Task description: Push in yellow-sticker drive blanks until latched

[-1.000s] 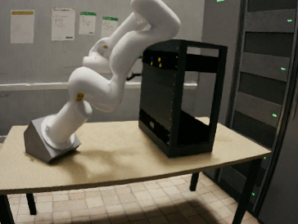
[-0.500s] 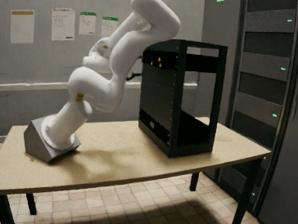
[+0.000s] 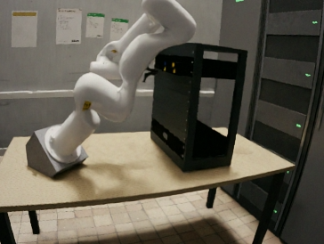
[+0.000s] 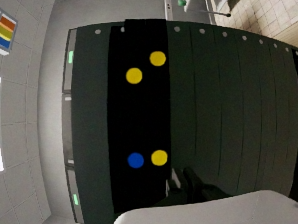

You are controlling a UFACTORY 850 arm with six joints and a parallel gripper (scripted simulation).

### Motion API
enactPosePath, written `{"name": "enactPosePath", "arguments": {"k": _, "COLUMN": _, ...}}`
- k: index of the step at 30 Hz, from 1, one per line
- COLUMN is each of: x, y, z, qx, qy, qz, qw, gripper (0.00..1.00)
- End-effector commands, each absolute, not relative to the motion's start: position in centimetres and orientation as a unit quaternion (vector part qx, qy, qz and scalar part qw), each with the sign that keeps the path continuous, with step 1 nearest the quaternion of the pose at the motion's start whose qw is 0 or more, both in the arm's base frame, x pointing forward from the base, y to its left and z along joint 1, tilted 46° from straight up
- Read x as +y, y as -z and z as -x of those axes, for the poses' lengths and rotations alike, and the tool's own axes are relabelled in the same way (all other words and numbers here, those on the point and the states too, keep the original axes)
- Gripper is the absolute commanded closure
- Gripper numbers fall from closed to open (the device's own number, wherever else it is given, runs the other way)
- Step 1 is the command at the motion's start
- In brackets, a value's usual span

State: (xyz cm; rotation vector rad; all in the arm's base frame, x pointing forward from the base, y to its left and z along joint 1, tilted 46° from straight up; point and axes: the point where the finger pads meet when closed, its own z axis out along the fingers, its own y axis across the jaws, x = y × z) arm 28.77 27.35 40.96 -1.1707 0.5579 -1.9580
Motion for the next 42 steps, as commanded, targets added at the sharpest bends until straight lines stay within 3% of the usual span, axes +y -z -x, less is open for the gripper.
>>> {"name": "enactPosePath", "arguments": {"k": 1, "x": 27.4, "y": -41.0, "z": -28.8, "qx": 0.219, "qy": 0.769, "qz": 0.459, "qw": 0.387, "gripper": 1.0}}
{"name": "enactPosePath", "arguments": {"k": 42, "x": 25.9, "y": -42.9, "z": -25.7, "qx": 0.219, "qy": 0.769, "qz": 0.459, "qw": 0.387, "gripper": 1.0}}
